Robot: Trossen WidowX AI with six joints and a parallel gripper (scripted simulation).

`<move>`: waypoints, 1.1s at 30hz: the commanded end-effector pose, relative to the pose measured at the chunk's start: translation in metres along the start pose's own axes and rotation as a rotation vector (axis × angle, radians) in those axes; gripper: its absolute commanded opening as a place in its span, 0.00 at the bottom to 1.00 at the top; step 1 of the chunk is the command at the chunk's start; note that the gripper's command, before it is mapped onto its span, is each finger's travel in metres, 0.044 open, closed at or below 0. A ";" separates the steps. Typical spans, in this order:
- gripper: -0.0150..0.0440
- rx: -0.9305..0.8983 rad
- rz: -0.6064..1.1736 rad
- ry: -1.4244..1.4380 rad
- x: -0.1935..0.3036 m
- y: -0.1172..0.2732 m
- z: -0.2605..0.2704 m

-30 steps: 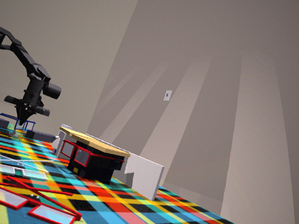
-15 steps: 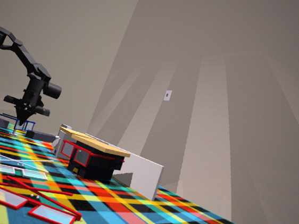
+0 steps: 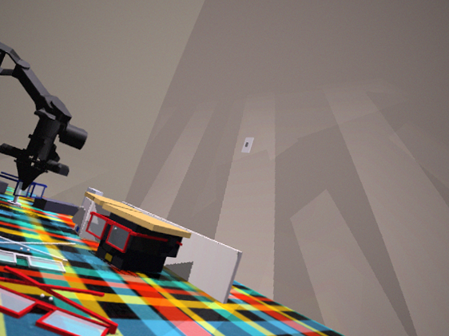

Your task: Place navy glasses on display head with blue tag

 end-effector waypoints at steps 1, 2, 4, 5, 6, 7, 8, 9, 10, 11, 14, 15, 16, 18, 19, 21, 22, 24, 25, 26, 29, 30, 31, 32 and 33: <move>0.25 -0.002 -0.001 0.000 0.004 0.000 0.000; 0.25 -0.002 -0.001 0.000 0.005 0.000 0.000; 0.25 -0.002 -0.001 0.000 0.006 0.000 0.000; 0.25 -0.002 -0.001 0.000 0.007 0.000 0.000; 0.25 -0.002 -0.001 0.000 0.007 0.000 0.000; 0.25 -0.002 -0.001 0.000 0.007 0.000 0.000; 0.25 -0.002 -0.001 0.000 0.007 0.000 0.000; 0.25 -0.002 -0.001 0.000 0.006 0.000 0.000; 0.25 -0.002 -0.001 0.000 0.006 0.000 0.000; 0.25 -0.002 -0.001 0.000 0.005 0.000 0.000; 0.25 -0.002 -0.001 0.000 0.004 0.000 0.000; 0.25 -0.002 -0.001 0.000 0.004 0.000 0.000; 0.25 -0.002 -0.001 0.000 0.004 0.000 0.000; 0.25 -0.002 -0.001 0.000 0.004 0.000 0.000; 0.25 -0.002 -0.001 0.000 0.004 0.000 0.000; 0.25 -0.002 -0.001 0.000 0.004 0.000 0.000; 0.25 -0.002 -0.001 0.000 0.004 0.000 0.000; 0.25 -0.002 -0.001 0.000 0.004 0.000 0.000; 0.25 -0.002 -0.001 0.000 0.003 0.000 0.000; 0.25 -0.002 -0.001 0.000 0.003 0.000 0.000; 0.25 -0.002 -0.001 0.000 0.000 0.000 -0.001; 0.25 -0.002 -0.001 0.000 0.000 0.000 -0.001; 0.25 -0.002 -0.001 0.000 -0.001 0.000 -0.001; 0.25 -0.002 -0.001 0.000 -0.002 0.000 -0.001; 0.25 -0.002 -0.001 0.000 -0.003 0.000 -0.001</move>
Point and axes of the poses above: the point midway between the two fingers, 35 mm back from their tips, its own y axis back along the fingers, its own z axis across the jaws, x = y × z, the point moved 9 cm from there along y, back along the fingers, and after that the axes turned 8 degrees about y, right-handed, at the moved point
